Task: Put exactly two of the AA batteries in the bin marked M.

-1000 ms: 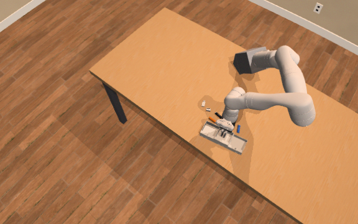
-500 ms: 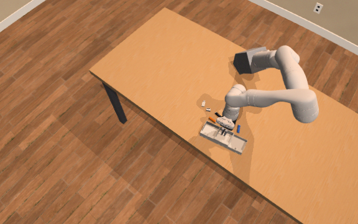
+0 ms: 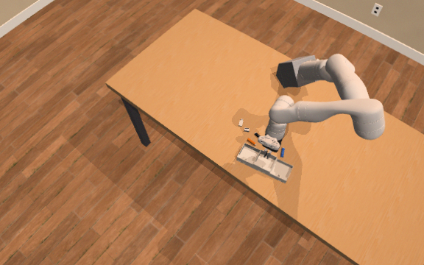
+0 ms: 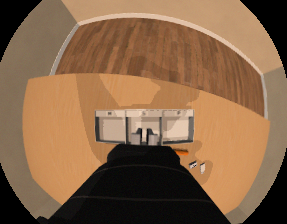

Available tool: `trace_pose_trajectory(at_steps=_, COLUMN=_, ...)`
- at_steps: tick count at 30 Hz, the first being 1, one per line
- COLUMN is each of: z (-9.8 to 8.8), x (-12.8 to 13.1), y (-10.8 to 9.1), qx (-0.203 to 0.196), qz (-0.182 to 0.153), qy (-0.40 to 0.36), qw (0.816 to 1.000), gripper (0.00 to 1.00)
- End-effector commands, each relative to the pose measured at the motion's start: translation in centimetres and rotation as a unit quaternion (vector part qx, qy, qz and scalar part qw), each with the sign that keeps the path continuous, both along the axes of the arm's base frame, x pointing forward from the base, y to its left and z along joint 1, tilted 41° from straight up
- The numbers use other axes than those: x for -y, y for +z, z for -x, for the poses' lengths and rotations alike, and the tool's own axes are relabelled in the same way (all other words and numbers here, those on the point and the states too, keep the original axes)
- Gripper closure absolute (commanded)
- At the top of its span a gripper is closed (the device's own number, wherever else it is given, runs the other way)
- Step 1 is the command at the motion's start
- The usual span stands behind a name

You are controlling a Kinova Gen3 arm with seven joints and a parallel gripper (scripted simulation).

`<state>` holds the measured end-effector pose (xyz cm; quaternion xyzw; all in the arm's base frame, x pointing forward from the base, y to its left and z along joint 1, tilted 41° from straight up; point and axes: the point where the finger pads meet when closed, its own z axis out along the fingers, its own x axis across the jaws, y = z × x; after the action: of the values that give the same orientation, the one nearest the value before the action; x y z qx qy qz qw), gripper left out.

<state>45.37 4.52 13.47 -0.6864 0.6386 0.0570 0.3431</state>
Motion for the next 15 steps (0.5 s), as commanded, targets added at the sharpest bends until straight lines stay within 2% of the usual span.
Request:
trace_pose_trajectory(at_steps=1, z=0.4, x=-1.3, y=0.9, qx=0.000, qz=0.000, qy=-0.001, qw=1.000, gripper=0.69)
trace_pose_trajectory(at_steps=15, z=1.9, x=-6.4, y=3.8, qx=-0.001, qz=0.001, qy=0.003, qw=1.000, gripper=0.69)
